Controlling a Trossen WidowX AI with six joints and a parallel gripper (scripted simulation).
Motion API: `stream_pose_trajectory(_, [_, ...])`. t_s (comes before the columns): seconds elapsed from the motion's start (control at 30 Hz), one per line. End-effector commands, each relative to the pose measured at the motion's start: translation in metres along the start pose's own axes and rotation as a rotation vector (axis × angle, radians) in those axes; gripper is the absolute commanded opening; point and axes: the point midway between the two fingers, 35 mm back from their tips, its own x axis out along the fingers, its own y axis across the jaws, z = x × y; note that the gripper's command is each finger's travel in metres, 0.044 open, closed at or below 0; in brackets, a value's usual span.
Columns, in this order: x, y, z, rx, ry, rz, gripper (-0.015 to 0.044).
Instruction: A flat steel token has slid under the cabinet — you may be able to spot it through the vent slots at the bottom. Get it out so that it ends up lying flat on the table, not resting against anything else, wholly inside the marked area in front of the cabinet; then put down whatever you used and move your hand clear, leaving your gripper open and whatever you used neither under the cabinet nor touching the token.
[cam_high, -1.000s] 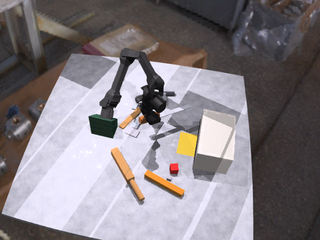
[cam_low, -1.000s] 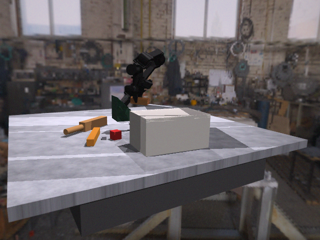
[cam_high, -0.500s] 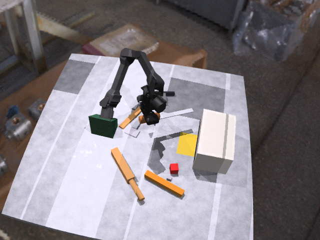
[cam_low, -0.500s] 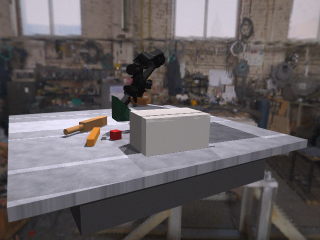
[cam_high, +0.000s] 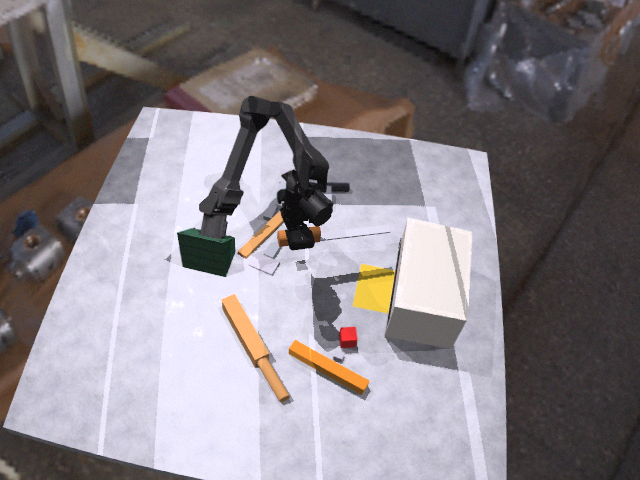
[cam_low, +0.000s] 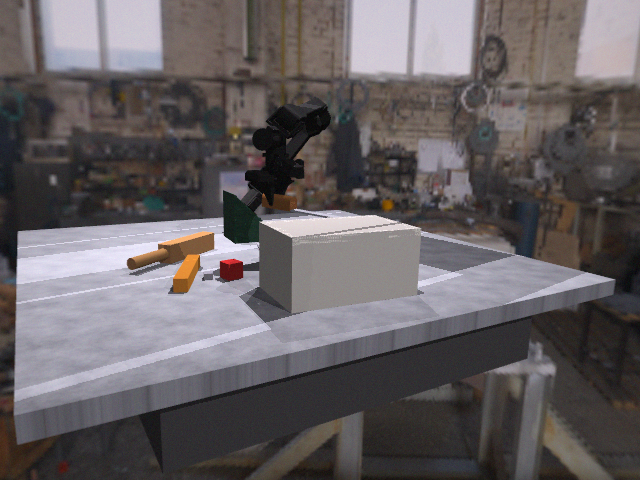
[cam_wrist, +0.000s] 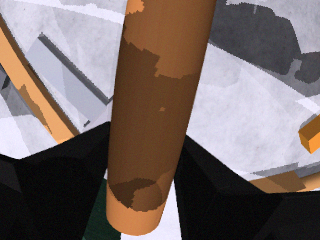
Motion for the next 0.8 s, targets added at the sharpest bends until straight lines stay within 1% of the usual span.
stream_pose_trajectory(0.0, [-0.0018, -0.0003, 0.0001, 0.043, -0.011, -0.001, 0.0])
stream_pose_trajectory(0.47, [-0.0018, -0.0002, 0.0, 0.154, -0.011, -0.001, 0.0])
stream_pose_trajectory(0.77, [0.0031, -0.0083, -0.0025, 0.166, -0.011, -0.001, 0.0])
